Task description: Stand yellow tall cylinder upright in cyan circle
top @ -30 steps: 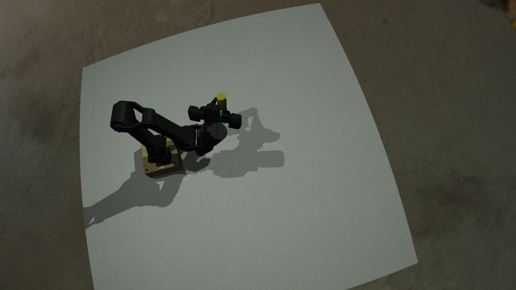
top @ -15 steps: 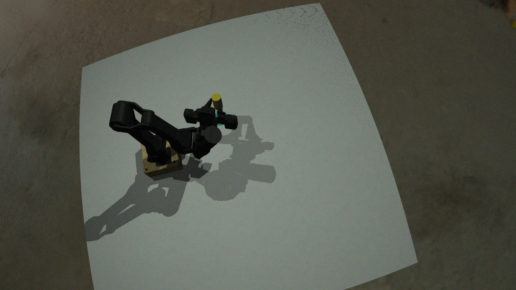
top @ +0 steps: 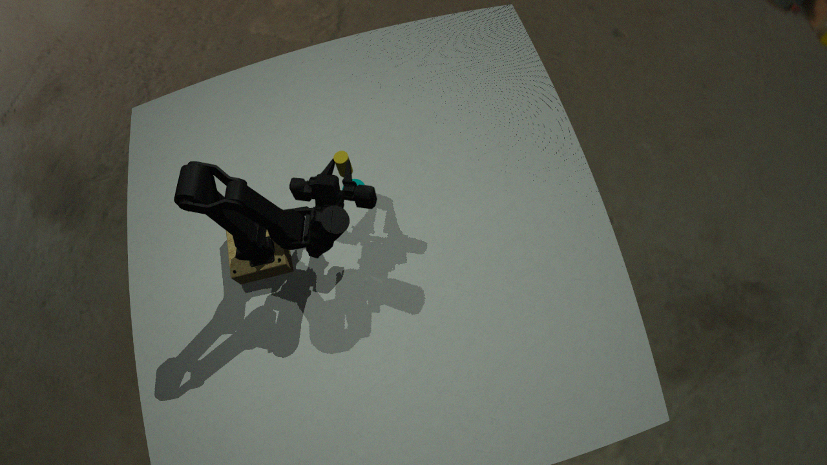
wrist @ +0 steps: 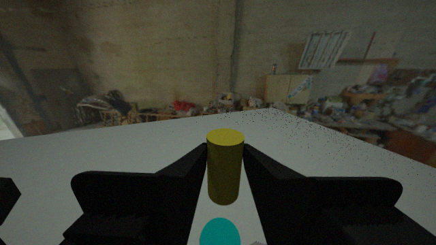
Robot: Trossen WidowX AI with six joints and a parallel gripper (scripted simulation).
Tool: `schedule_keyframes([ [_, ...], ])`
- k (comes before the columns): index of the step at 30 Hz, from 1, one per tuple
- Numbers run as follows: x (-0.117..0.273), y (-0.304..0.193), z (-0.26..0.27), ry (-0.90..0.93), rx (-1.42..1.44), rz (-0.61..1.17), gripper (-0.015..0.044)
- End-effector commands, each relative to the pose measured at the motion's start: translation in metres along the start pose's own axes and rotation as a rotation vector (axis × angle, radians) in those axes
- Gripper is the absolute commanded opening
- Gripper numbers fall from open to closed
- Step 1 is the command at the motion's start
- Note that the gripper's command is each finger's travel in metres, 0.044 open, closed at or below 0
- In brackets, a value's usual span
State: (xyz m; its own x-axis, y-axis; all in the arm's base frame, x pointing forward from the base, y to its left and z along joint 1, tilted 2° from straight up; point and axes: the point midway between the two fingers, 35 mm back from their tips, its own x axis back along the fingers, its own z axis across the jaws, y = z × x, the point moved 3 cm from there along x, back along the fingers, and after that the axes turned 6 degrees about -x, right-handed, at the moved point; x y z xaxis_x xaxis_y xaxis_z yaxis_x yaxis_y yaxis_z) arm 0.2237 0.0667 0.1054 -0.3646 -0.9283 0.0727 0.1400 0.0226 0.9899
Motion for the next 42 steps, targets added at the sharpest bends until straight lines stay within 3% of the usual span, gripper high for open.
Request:
schedule_keyframes([
  [1, 0.0, 0.0, 0.001, 0.004, 0.0, -0.003, 0.0105],
  [42, -0.006, -0.051, -0.012, 0.006, 0.0, 0.001, 0.0105],
])
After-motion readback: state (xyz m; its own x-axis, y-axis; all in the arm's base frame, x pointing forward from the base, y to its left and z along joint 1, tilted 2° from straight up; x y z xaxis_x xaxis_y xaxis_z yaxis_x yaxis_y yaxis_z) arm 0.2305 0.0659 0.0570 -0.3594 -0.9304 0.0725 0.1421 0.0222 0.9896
